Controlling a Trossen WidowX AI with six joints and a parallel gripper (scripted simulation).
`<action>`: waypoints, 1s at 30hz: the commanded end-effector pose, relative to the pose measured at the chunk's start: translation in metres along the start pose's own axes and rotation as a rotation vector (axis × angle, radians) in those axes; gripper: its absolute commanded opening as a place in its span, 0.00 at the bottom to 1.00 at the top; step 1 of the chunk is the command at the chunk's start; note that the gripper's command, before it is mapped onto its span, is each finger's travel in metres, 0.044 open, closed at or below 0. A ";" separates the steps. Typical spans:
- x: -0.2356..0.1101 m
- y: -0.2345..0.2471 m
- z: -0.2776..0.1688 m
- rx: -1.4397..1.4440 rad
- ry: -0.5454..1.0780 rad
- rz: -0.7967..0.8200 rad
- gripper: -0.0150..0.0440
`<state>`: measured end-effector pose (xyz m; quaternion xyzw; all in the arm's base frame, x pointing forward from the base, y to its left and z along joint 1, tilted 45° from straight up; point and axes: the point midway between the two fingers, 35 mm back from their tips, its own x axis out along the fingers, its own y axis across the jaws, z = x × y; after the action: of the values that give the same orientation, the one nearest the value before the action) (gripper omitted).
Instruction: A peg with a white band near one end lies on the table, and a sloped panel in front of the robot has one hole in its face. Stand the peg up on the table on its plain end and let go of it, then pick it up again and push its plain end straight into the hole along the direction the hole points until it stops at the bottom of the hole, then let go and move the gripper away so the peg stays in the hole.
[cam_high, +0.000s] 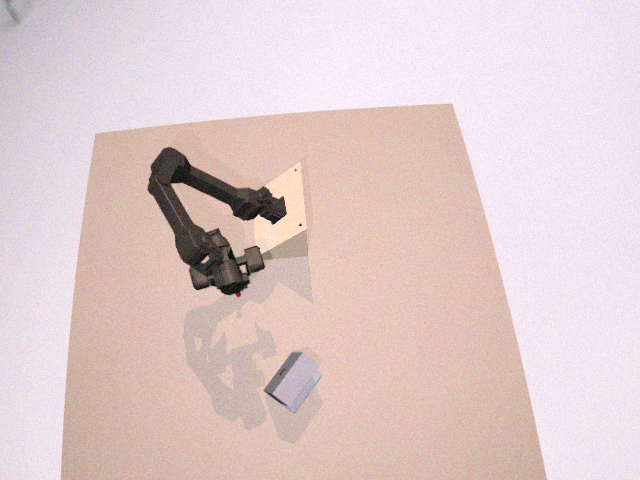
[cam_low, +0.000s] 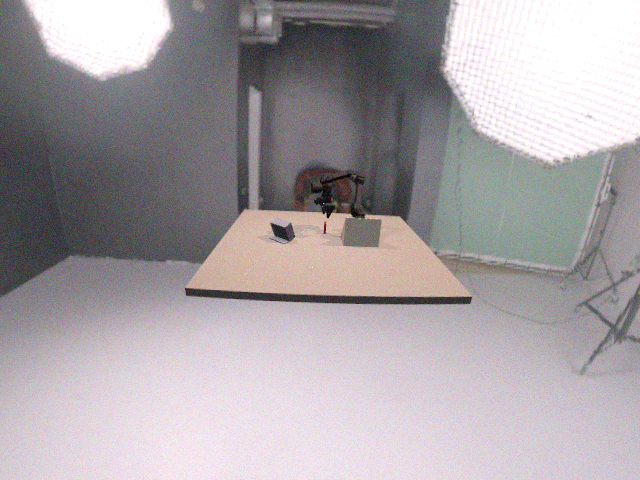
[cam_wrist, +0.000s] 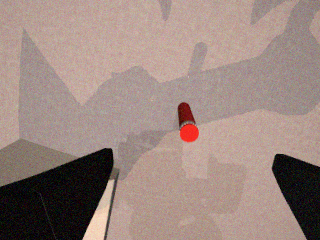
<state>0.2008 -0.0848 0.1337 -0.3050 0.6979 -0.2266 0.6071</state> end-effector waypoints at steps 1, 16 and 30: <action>0.001 0.000 0.000 0.086 0.000 -0.004 1.00; 0.003 0.000 0.000 0.469 0.000 -0.004 1.00; 0.006 0.000 0.000 0.826 -0.001 -0.003 1.00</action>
<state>0.2009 -0.0882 0.1306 -0.0561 0.5625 -0.4705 0.6775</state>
